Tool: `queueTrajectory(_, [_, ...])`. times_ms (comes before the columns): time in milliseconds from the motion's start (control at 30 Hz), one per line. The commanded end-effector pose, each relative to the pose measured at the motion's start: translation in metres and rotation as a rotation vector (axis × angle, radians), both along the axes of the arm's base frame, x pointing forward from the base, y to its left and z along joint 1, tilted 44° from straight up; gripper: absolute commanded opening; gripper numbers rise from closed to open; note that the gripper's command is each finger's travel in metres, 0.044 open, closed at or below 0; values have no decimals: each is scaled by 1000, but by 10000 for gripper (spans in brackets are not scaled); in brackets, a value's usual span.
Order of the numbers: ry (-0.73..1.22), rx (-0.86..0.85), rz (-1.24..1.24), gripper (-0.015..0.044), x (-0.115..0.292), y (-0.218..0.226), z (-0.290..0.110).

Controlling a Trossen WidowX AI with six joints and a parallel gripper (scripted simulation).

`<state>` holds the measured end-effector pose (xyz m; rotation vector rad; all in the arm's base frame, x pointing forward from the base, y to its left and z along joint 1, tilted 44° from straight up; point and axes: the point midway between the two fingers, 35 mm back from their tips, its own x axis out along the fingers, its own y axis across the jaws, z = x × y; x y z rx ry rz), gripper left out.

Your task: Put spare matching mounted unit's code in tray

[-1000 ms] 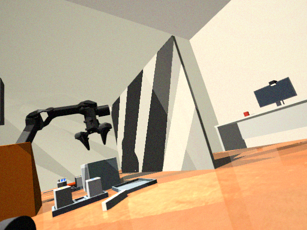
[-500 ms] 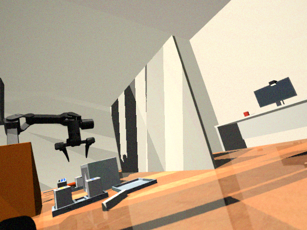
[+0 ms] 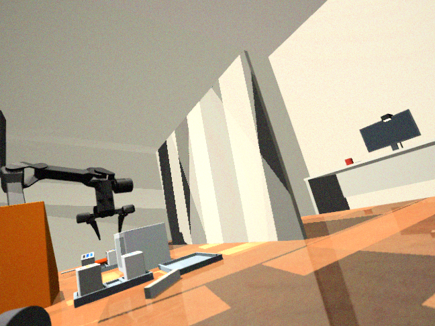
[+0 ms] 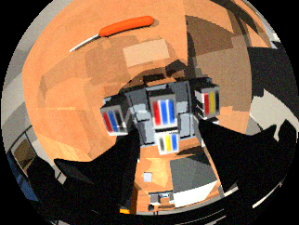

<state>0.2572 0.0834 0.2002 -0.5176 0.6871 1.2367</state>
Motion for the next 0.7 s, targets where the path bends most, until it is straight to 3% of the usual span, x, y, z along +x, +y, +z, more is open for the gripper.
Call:
queueTrajectory(0, [5, -4, 0, 300, 1, 3, -5])
queueTrajectory(667, [5, -6, 0, 300, 8, 24, -29])
